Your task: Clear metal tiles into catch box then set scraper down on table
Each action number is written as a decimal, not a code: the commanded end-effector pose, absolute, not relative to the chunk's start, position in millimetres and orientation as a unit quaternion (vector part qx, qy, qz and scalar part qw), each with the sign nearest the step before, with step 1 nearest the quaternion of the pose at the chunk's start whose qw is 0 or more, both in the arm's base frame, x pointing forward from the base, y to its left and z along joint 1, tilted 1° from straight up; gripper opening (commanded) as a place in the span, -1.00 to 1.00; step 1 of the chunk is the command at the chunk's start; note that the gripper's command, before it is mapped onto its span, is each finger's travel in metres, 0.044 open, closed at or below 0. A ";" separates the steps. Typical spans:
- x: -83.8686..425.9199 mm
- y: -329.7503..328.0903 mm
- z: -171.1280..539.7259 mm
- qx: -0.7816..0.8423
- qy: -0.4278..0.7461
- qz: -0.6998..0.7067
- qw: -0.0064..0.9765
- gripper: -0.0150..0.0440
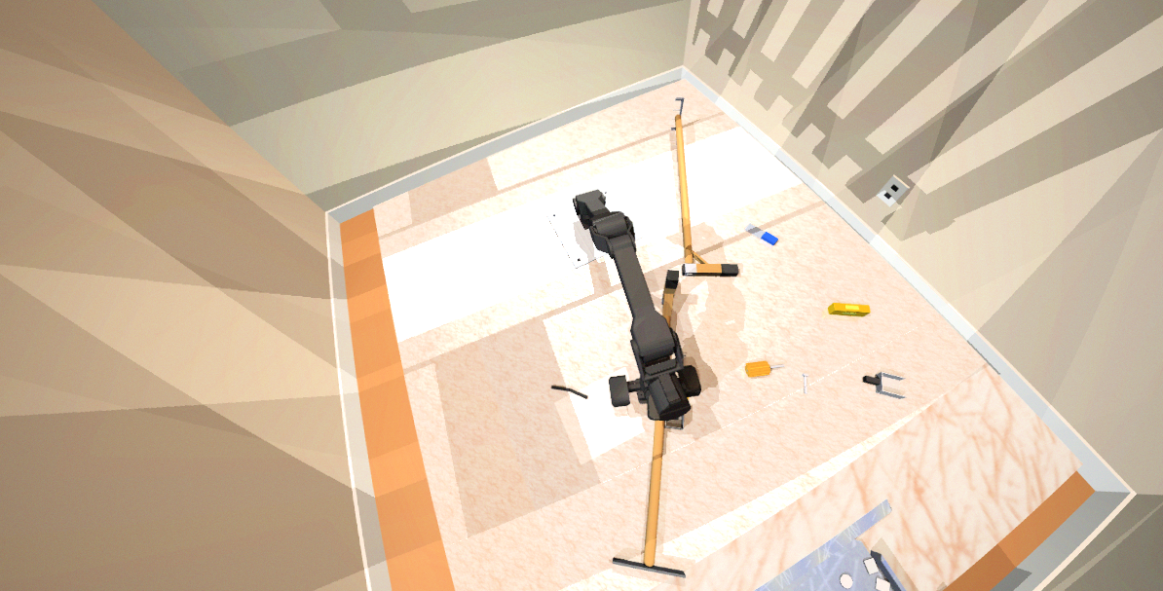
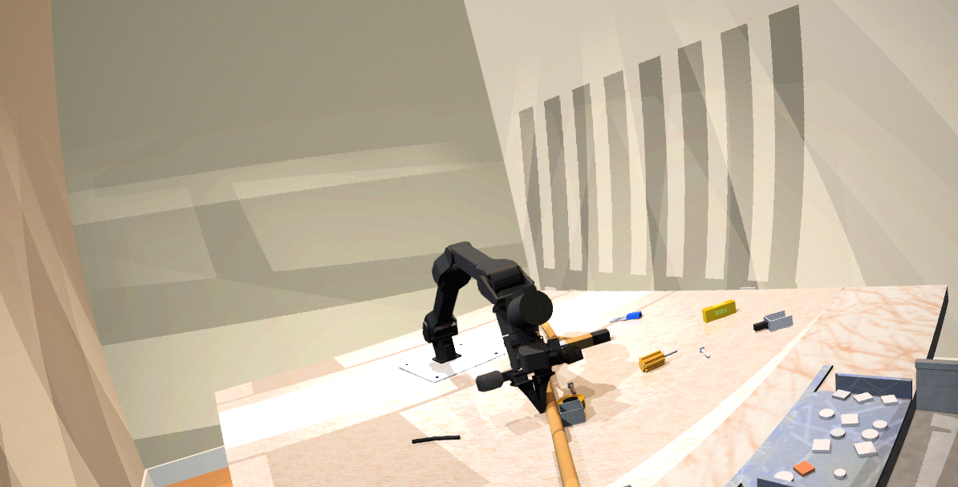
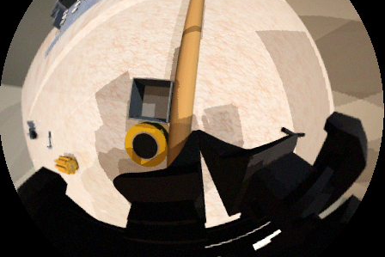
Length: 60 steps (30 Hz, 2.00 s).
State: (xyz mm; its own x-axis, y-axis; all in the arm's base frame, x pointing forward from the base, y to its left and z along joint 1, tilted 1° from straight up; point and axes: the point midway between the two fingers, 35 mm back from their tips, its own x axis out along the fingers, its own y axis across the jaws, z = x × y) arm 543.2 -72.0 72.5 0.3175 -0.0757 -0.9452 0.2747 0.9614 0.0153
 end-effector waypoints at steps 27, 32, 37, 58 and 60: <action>553.9 -54.2 85.8 0.089 0.562 -0.107 0.816 -0.49; 551.4 -54.0 105.0 0.089 0.553 -0.106 0.822 -0.49; 548.1 -53.7 124.0 0.089 0.544 -0.106 0.828 -0.49; 520.5 -85.7 215.3 0.054 0.493 -0.080 0.865 -0.49; 519.0 -86.9 218.8 0.053 0.491 -0.079 0.866 -0.49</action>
State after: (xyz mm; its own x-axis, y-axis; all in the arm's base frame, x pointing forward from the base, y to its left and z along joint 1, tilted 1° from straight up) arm 522.3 -86.1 209.8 0.4938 -0.0887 -0.8651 0.2039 0.9789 0.0161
